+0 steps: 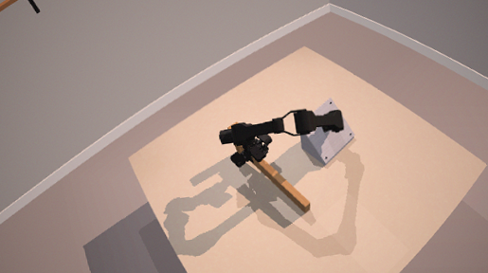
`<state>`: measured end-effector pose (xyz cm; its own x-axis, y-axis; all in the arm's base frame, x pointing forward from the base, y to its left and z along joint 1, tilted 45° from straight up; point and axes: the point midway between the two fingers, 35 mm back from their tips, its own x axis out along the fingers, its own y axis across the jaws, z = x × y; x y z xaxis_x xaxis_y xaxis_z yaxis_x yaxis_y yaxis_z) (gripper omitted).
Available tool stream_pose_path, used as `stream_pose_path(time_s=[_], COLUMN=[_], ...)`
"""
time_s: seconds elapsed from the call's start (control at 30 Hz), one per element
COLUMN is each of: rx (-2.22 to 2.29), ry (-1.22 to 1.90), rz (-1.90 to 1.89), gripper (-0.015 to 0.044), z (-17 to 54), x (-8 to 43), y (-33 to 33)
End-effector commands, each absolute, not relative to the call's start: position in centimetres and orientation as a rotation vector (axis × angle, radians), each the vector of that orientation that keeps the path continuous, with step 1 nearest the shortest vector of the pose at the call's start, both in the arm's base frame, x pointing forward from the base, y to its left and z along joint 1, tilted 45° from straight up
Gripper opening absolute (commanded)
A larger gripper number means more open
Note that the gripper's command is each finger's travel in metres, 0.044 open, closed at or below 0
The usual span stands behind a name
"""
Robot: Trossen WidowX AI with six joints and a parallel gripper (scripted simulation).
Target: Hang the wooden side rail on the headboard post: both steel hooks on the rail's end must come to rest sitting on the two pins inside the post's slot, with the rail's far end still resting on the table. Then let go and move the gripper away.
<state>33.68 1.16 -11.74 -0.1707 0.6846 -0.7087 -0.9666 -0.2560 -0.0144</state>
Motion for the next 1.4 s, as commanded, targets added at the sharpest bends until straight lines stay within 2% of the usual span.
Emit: stream_pose_path(time_s=[0.0,1.37], rx=[-0.732,-0.732], ry=[0.548,0.548], rz=[1.706,1.706], gripper=[0.0000,0.0000], z=[-11.89,-12.38], x=[33.76,33.65], y=[0.74,1.21])
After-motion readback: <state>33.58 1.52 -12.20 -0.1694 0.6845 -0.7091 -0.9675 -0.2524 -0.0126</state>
